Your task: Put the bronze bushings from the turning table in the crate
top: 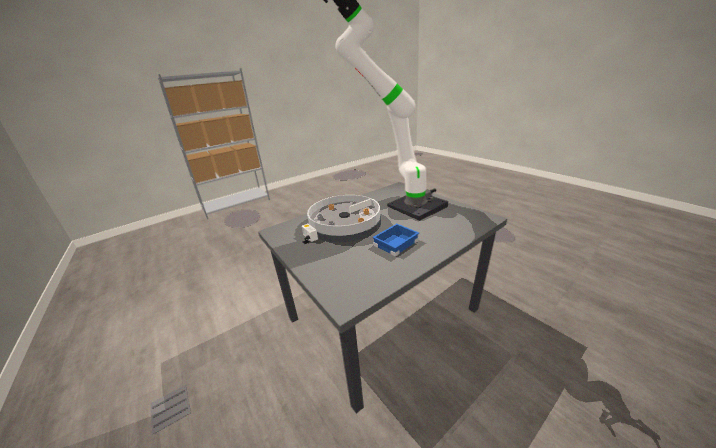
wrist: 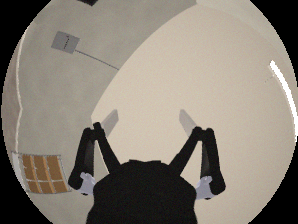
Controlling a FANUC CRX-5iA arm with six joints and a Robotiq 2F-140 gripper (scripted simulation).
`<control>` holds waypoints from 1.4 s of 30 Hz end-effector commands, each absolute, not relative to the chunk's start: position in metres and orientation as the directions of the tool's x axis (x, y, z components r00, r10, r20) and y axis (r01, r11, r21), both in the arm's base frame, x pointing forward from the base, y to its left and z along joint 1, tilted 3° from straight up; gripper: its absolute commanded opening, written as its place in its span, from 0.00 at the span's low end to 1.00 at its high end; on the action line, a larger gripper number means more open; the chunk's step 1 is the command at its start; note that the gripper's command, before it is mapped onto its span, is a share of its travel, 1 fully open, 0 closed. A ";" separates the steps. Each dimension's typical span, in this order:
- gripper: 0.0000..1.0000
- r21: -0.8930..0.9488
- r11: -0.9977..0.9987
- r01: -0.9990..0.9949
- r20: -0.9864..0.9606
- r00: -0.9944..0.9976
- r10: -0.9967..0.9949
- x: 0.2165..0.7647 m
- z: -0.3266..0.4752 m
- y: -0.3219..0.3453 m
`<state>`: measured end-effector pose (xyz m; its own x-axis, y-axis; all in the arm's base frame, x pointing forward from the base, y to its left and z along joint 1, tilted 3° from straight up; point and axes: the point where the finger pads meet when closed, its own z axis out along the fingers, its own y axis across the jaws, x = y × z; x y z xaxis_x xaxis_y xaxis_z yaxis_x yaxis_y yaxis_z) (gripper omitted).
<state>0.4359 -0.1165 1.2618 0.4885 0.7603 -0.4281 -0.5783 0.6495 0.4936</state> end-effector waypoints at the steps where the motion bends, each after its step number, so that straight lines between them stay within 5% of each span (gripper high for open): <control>1: 1.00 0.493 0.650 -0.578 -0.428 0.489 0.760 0.436 1.262 -0.116; 21: 1.00 0.482 0.684 -0.547 -0.470 0.498 0.729 0.447 1.253 -0.111; 29: 1.00 0.291 0.916 -0.275 -0.809 0.441 0.389 0.541 1.157 -0.082; 34: 1.00 0.269 0.930 -0.252 -0.832 0.425 0.356 0.559 1.132 -0.076; 42: 1.00 -0.013 0.994 -0.108 -0.988 0.157 0.004 0.629 1.002 -0.071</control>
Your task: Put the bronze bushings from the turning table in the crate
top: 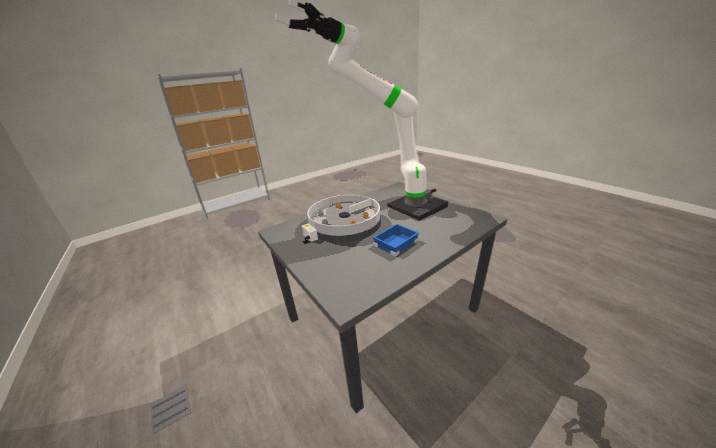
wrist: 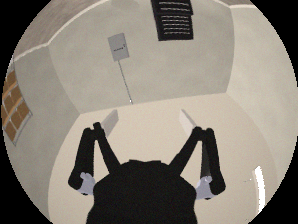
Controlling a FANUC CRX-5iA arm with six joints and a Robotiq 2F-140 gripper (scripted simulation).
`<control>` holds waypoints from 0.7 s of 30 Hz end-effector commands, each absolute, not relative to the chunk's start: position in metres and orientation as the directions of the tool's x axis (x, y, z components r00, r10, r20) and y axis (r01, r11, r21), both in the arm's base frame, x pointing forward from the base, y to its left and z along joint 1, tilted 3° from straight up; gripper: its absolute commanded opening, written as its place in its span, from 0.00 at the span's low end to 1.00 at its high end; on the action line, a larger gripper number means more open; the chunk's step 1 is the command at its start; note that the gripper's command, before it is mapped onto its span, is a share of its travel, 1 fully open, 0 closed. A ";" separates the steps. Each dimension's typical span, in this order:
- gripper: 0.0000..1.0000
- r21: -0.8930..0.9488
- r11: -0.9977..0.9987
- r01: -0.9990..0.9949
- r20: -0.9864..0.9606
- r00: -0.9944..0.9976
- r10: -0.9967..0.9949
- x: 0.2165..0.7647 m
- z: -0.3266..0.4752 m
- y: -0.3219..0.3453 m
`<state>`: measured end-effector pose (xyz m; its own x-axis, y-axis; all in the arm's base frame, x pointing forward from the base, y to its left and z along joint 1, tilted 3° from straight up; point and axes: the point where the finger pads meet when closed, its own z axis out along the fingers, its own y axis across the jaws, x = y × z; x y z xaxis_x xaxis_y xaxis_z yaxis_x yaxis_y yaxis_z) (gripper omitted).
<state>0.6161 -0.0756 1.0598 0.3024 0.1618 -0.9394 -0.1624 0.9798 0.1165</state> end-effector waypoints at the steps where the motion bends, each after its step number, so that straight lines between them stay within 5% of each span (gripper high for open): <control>1: 1.00 -0.013 0.994 -0.108 -0.988 0.157 0.004 0.633 0.988 -0.070; 9: 1.00 -0.118 0.988 -0.100 -0.993 0.029 -0.116 0.654 0.910 -0.071; 10: 1.00 -0.217 0.969 -0.117 -0.968 -0.105 -0.229 0.662 0.864 -0.075; 16: 1.00 -0.217 0.969 -0.117 -0.968 -0.105 -0.229 0.666 0.823 -0.076; 21: 1.00 -0.358 0.907 -0.221 -0.837 -0.353 -0.417 0.663 0.730 -0.084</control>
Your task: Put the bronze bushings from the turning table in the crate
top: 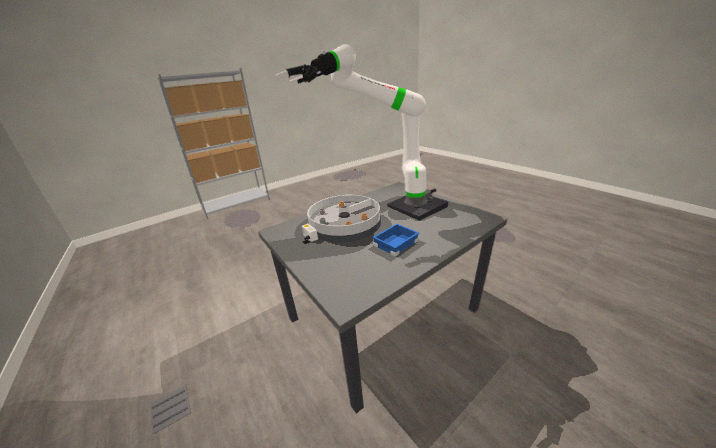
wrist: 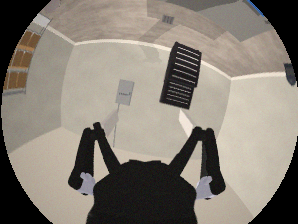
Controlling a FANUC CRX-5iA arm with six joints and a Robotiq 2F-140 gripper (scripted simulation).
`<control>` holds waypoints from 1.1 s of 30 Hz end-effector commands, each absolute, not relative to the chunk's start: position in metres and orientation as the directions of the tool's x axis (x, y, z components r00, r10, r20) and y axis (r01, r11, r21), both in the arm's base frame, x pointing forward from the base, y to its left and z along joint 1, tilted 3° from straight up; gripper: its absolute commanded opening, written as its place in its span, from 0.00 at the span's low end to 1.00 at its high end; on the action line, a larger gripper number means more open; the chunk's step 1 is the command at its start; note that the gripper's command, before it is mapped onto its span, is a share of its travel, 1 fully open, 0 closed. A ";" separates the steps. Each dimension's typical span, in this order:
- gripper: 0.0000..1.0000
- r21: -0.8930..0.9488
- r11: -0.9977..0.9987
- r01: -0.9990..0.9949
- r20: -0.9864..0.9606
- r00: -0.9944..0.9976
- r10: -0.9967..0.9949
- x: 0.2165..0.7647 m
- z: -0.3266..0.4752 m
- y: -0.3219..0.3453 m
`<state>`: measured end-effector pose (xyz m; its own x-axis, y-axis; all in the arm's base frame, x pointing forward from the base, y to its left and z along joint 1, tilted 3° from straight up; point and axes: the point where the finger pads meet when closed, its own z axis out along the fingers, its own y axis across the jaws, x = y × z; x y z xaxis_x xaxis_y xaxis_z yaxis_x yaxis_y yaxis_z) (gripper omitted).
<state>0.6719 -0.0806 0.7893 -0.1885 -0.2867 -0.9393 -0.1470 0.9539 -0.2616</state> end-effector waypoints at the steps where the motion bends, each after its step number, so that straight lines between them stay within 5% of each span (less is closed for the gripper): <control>1: 1.00 -0.362 0.905 -0.225 -0.832 -0.360 -0.422 0.663 0.716 -0.086; 22: 1.00 -0.406 0.826 -0.390 -0.622 -0.545 -0.563 0.612 0.514 -0.104; 24: 1.00 -0.357 0.754 -0.552 -0.402 -0.637 -0.657 0.577 0.456 -0.108; 33: 1.00 -0.310 0.722 -0.618 -0.306 -0.655 -0.691 0.526 0.374 -0.118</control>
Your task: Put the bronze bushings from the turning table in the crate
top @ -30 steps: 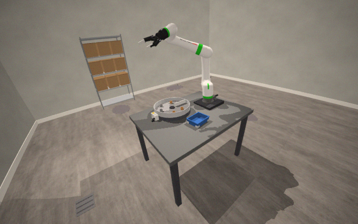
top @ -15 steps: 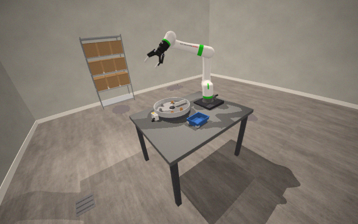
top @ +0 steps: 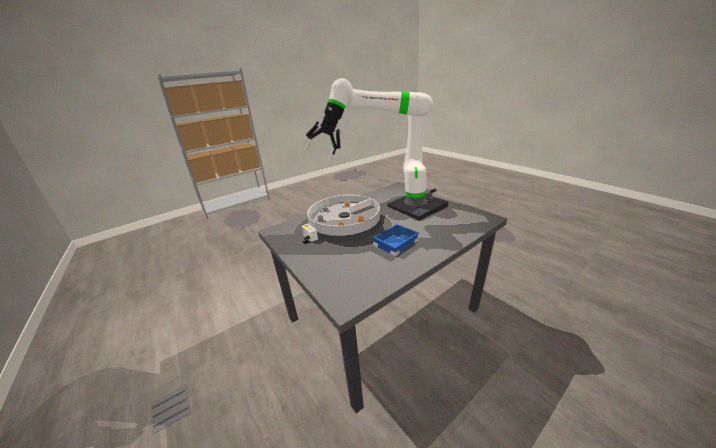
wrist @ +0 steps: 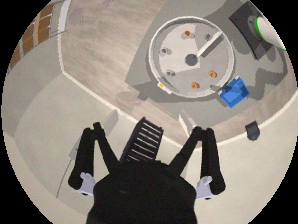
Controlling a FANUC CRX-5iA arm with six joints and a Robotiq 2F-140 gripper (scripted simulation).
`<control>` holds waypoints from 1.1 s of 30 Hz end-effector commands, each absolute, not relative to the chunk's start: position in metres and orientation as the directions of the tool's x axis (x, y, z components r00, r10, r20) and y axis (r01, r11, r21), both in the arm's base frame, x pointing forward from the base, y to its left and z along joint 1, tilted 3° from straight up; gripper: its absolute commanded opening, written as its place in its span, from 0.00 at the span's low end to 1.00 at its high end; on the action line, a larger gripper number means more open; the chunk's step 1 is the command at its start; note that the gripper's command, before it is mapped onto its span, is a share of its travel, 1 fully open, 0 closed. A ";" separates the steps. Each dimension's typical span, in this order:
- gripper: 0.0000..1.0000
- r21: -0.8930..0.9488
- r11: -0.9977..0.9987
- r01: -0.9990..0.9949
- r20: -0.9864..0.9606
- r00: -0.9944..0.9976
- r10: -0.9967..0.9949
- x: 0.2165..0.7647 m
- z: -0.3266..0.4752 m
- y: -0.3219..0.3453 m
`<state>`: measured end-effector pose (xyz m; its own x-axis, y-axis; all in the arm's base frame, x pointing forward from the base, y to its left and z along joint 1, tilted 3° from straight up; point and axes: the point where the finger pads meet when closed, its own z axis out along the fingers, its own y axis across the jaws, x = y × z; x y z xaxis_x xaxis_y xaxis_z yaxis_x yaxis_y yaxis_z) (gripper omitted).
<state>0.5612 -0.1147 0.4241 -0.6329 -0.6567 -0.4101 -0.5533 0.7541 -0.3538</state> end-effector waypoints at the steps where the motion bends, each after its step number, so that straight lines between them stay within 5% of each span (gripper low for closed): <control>1: 1.00 -0.310 0.722 -0.618 -0.306 -0.655 -0.691 0.520 0.365 -0.118; 17: 1.00 -0.050 0.618 -0.785 -0.005 -0.618 -0.786 0.358 0.217 -0.122; 33: 1.00 -0.050 0.617 -0.785 -0.004 -0.618 -0.786 0.354 0.214 -0.122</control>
